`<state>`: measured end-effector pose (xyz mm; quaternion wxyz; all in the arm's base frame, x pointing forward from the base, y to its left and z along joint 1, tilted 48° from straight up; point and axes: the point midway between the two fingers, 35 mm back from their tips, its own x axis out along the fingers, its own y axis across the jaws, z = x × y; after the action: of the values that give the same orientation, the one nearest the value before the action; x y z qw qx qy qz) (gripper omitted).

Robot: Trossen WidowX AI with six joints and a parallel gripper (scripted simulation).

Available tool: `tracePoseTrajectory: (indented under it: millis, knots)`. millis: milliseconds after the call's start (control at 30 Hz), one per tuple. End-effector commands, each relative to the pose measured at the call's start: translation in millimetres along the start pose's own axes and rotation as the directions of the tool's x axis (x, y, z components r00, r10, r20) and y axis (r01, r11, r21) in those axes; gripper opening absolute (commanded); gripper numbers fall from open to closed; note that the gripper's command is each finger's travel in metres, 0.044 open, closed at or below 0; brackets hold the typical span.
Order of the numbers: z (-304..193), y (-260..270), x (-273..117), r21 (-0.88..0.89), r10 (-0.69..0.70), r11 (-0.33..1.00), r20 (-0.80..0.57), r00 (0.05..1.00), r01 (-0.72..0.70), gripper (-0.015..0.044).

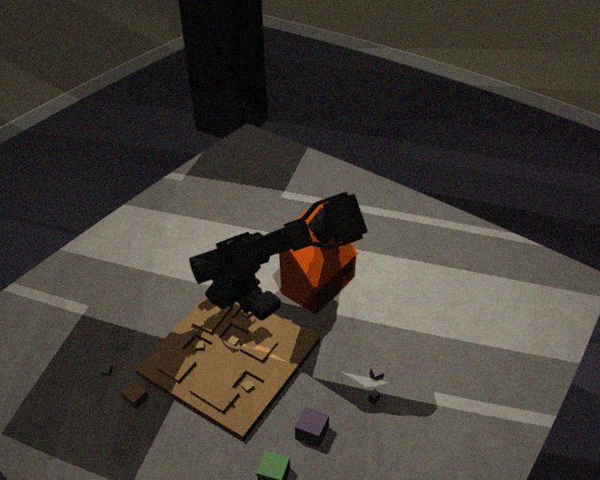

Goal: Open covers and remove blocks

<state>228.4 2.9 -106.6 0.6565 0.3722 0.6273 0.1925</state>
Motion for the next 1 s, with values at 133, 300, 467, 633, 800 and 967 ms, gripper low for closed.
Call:
tracePoseTrajectory:
  millis: [133,300,467,633,800,967]
  knots:
    - [-2,0,2,0.005,0.004,1.0,-0.002,1.0,-0.004,0.0]
    - [-3,-1,2,0.005,0.004,1.0,-0.002,1.0,-0.004,0.0]
    - [-3,-1,2,0.005,0.004,1.0,-0.002,1.0,-0.004,0.0]
    - [1,1,3,0.005,0.004,1.0,-0.002,1.0,-0.004,0.0]
    - [7,5,4,0.005,0.005,1.0,-0.002,1.0,-0.005,0.0]
    - [8,6,5,0.017,0.005,1.0,-0.002,1.0,-0.005,0.0]
